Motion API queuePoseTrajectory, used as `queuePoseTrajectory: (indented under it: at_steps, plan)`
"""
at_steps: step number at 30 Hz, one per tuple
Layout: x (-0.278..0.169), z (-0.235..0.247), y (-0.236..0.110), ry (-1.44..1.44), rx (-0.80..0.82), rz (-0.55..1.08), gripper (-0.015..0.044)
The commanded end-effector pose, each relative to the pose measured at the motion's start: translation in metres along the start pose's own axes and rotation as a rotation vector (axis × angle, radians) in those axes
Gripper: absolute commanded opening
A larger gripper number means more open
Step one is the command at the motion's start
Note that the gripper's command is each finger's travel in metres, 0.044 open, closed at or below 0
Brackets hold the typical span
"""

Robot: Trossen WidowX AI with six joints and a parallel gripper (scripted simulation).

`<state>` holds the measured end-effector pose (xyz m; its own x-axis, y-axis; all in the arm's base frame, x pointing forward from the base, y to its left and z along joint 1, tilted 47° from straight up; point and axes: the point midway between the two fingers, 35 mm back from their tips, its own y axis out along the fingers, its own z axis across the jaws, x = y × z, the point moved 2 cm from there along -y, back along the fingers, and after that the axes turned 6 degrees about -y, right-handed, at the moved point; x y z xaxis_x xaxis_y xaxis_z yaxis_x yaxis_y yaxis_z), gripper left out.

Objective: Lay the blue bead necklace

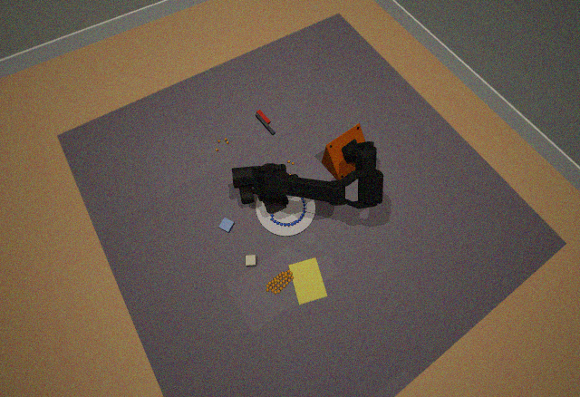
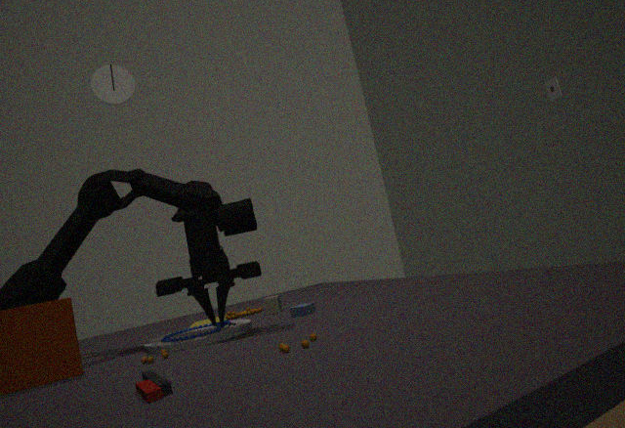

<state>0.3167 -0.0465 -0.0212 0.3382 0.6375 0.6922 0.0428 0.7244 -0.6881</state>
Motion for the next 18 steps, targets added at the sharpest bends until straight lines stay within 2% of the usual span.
queuePoseTrajectory:
  at_steps: [1, 15, 18]
  plan:
    - [-0.0020, -0.0062, -0.0012, -0.003, 0.000, 0.001, 0.0000]
    - [-0.0025, -0.0081, 0.0071, -0.003, 0.000, 0.001, 0.0000]
    - [-0.0014, -0.0082, 0.0033, -0.010, -0.002, 0.003, 0.0079]
